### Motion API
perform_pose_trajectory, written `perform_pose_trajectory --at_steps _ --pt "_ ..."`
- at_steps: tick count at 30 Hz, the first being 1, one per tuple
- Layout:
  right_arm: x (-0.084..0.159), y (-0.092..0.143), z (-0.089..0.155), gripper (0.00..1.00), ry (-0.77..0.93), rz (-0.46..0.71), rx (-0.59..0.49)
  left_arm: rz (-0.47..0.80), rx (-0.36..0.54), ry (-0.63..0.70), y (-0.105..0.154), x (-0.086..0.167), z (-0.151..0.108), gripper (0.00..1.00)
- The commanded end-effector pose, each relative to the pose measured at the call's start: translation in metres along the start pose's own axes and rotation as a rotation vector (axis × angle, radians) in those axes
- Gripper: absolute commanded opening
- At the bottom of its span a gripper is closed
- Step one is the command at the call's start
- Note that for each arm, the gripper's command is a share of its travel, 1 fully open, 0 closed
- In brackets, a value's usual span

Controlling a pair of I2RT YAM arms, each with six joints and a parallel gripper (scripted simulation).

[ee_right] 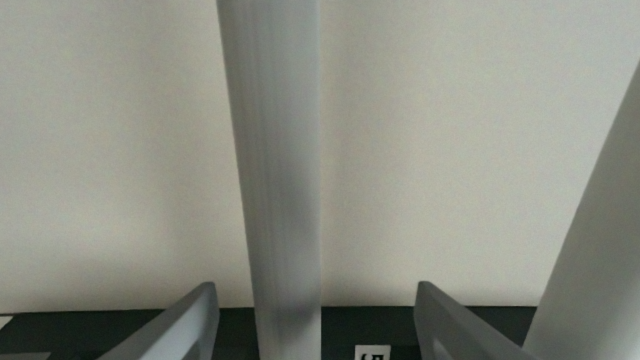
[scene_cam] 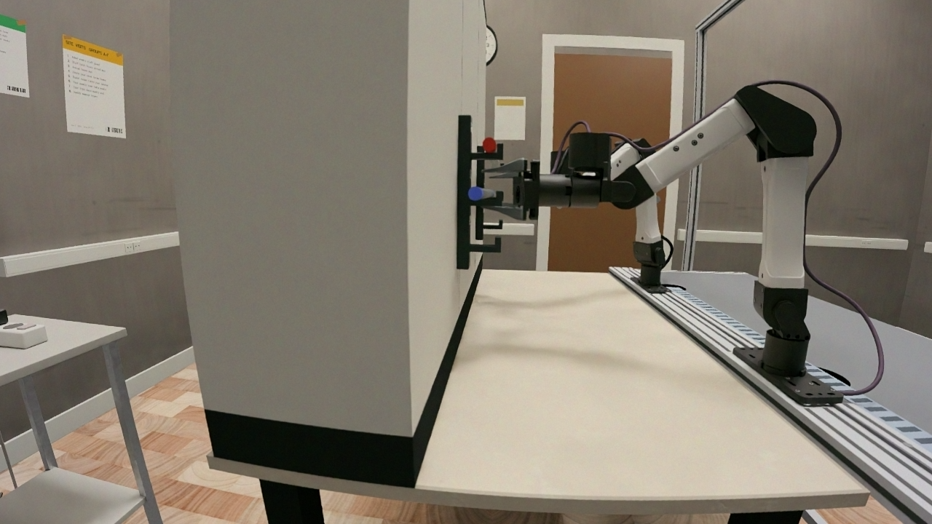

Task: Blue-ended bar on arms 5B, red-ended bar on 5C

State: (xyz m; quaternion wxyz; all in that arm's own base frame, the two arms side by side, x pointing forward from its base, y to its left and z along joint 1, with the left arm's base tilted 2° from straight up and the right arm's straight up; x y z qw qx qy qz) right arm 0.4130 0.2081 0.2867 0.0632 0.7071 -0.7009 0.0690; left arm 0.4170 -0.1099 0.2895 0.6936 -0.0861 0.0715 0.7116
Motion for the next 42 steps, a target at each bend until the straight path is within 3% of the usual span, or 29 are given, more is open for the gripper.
perform_pose_trajectory --at_steps 1,42 --pt "-0.002 -0.001 0.005 0.64 0.009 -0.007 0.001 0.008 -0.002 -0.005 0.001 0.004 -0.004 0.64" --pt "-0.002 0.043 0.005 0.64 0.009 -0.007 0.001 0.008 -0.002 -0.005 0.045 0.004 -0.004 0.64"
Point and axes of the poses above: on each arm, the point where the finger pads meet when closed, its own y axis back along the fingers, its own z axis across the jaws, x = y × z, the point moved 8 cm from there along y, back along the fingers, and after that the axes turned 11 degrees about y, right-handed, at the moved point
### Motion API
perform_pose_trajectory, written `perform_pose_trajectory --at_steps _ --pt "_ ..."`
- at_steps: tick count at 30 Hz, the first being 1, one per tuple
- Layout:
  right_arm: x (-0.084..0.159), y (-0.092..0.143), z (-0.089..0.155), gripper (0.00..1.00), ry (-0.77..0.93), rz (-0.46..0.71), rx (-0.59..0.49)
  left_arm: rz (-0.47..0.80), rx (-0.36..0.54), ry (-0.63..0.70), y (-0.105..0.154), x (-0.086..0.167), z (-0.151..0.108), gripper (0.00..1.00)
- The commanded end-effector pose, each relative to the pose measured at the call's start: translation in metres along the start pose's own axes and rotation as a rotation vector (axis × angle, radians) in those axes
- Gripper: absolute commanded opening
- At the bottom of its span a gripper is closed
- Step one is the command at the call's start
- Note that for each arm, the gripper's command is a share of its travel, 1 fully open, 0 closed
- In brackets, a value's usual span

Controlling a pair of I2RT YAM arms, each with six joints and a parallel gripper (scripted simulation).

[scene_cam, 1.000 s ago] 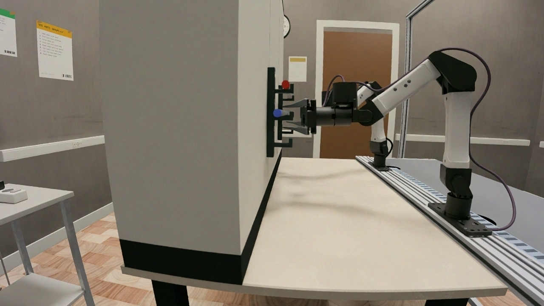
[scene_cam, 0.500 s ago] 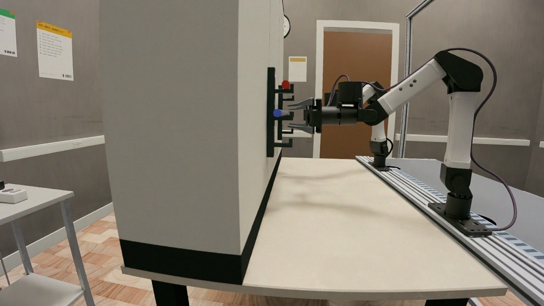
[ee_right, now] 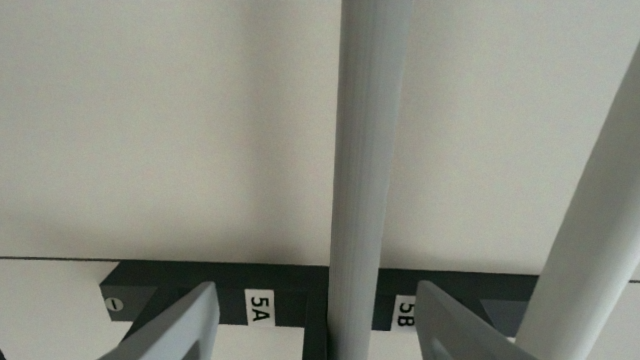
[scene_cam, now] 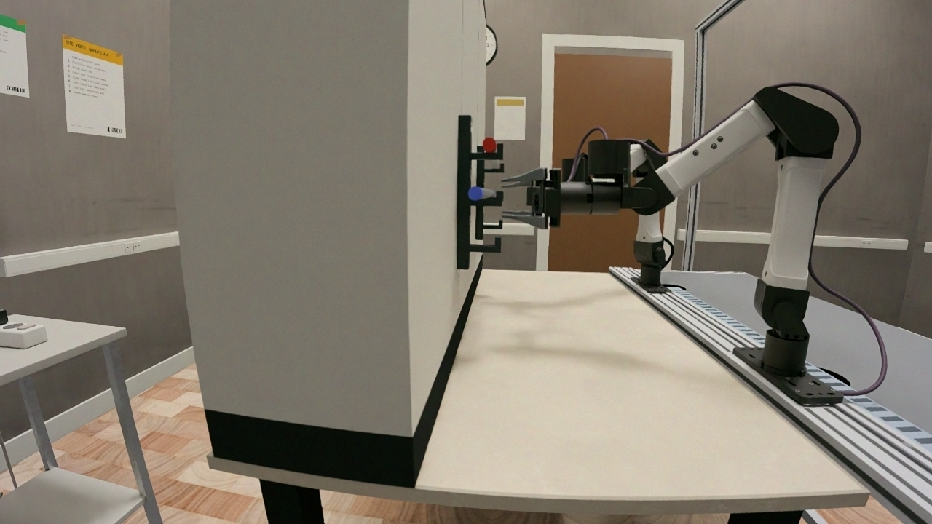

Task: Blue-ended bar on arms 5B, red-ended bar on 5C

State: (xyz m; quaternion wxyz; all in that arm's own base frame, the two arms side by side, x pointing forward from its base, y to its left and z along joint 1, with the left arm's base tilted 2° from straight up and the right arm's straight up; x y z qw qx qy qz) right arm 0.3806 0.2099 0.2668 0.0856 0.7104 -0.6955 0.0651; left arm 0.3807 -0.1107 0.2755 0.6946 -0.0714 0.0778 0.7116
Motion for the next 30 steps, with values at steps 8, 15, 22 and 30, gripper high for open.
perform_pose_trajectory --at_steps 8,15,22,30 --pt "0.004 0.018 -0.013 0.64 -0.017 0.009 0.037 0.006 -0.032 0.007 0.016 0.001 0.008 0.64" --pt "0.004 0.027 -0.013 0.64 -0.017 0.009 0.037 0.006 -0.032 0.007 0.024 0.001 0.008 0.64" --pt "0.004 0.035 -0.012 0.64 -0.017 0.009 0.037 0.006 -0.032 0.007 0.032 0.001 0.008 0.64" --pt "0.004 0.037 -0.012 0.67 -0.017 0.009 0.037 0.006 -0.032 0.007 0.034 0.001 0.008 0.67"
Point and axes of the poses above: on each arm, the point where the finger pads meet when closed, its own y axis back along the fingers, its own z axis across the jaws, x = y × z, the point moved 8 cm from there along y, back along the fingers, and after that the axes turned 11 degrees about y, right-handed, at the moved point
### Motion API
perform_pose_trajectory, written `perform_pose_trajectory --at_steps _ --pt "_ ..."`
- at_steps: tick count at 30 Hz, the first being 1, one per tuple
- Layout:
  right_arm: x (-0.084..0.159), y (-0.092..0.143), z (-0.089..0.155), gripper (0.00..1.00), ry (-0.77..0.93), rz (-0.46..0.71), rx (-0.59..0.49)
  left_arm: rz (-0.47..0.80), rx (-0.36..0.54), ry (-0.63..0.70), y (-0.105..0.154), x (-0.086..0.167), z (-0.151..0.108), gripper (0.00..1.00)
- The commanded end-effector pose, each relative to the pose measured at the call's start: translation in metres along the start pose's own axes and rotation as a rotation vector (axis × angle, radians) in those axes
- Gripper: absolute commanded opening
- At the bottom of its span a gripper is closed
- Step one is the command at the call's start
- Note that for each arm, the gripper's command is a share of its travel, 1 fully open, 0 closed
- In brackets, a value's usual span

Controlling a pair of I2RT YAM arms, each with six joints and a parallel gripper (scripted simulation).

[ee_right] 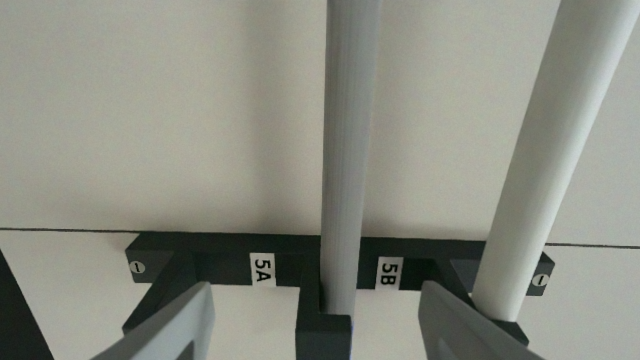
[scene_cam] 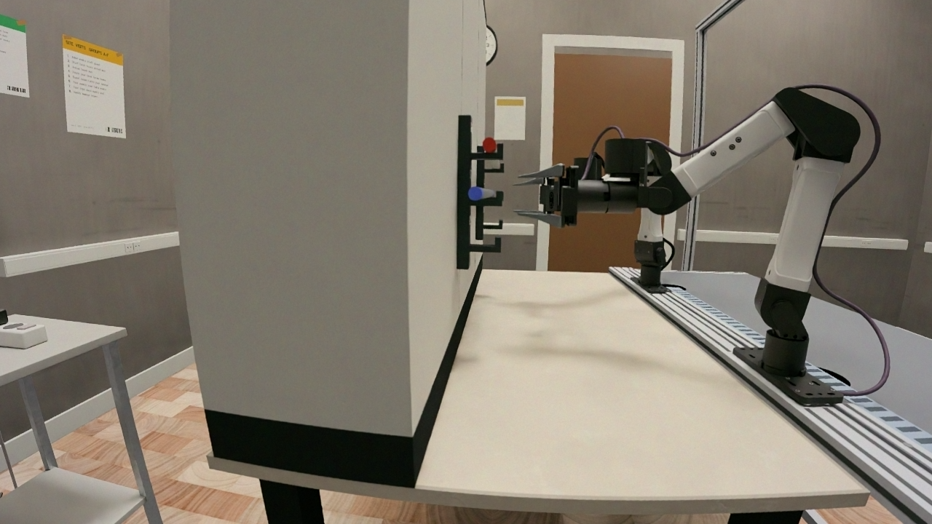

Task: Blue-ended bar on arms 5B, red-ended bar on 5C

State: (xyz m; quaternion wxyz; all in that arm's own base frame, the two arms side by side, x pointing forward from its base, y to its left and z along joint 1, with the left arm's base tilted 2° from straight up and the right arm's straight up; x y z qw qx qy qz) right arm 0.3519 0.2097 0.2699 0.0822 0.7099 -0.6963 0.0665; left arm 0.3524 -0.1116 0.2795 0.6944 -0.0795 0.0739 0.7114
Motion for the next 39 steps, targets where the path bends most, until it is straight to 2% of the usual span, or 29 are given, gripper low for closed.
perform_pose_trajectory --at_steps 1,39 --pt "0.0034 0.0084 -0.01 0.67 -0.014 0.007 0.03 0.008 -0.015 0.001 0.0061 0.0017 0.0043 0.67" --pt "0.0034 0.0141 -0.0098 0.88 -0.014 0.007 0.03 0.008 -0.015 0.001 0.0118 0.0016 0.0043 0.88"
Point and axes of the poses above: on each arm, the point where the finger pads meet when closed, its own y axis back along the fingers, its own z axis across the jaws, x = y × z, the point moved 8 cm from there along y, back along the fingers, and after that the axes turned 11 degrees about y, right-handed, at the moved point
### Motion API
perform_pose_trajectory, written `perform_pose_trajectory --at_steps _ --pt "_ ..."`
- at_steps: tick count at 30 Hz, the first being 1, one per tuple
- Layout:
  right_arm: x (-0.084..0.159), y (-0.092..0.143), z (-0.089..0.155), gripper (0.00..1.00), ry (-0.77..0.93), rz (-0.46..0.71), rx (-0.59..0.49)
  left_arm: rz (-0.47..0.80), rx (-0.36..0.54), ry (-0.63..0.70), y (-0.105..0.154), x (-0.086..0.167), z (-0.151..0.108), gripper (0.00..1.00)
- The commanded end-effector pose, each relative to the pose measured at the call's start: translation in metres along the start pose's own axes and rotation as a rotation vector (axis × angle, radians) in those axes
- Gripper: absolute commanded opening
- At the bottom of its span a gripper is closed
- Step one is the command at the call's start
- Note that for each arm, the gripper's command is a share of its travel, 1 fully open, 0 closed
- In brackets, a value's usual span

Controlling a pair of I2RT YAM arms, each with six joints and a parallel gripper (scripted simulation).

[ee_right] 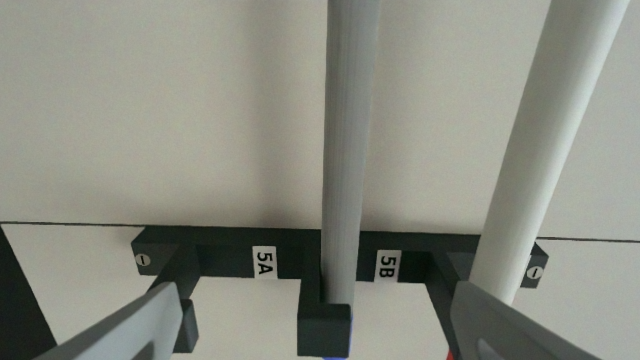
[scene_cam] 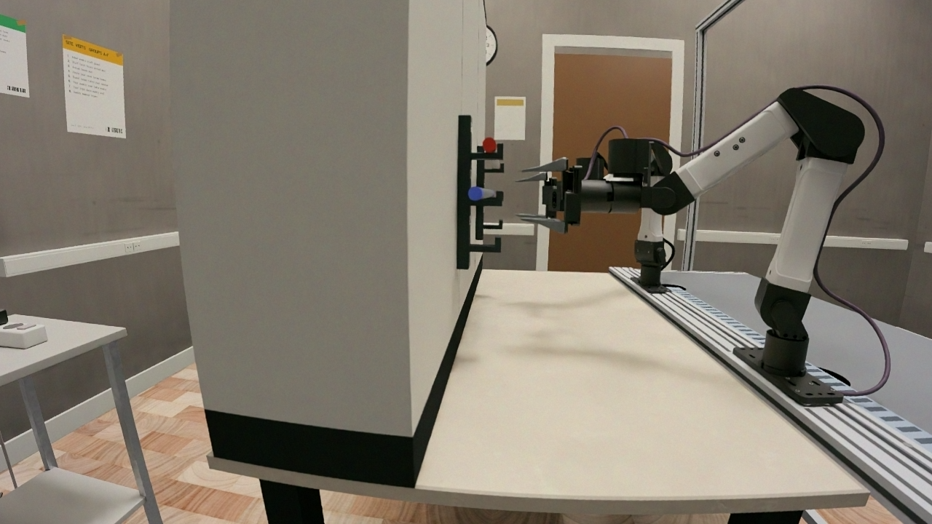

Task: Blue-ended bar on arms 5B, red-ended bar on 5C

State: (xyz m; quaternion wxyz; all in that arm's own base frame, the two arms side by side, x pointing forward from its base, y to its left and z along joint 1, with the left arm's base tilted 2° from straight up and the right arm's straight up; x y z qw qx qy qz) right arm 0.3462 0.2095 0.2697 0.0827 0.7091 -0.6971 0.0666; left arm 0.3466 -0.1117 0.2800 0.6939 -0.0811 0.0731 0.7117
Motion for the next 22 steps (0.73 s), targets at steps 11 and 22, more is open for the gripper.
perform_pose_trajectory --at_steps 11,22 --pt "0.0033 0.0098 -0.0101 0.93 -0.015 0.005 0.031 0.007 -0.012 0.0 0.0074 0.0017 0.0038 0.93" --pt "0.0033 0.0116 -0.01 1.0 -0.015 0.005 0.031 0.007 -0.012 0.0 0.0092 0.0017 0.0038 1.0"
Point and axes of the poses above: on each arm, the point where the finger pads meet when closed, its own y axis back along the fingers, its own z axis across the jaws, x = y × z, the point moved 8 cm from there along y, back along the fingers, and after that the axes turned 11 degrees about y, right-handed, at the moved point
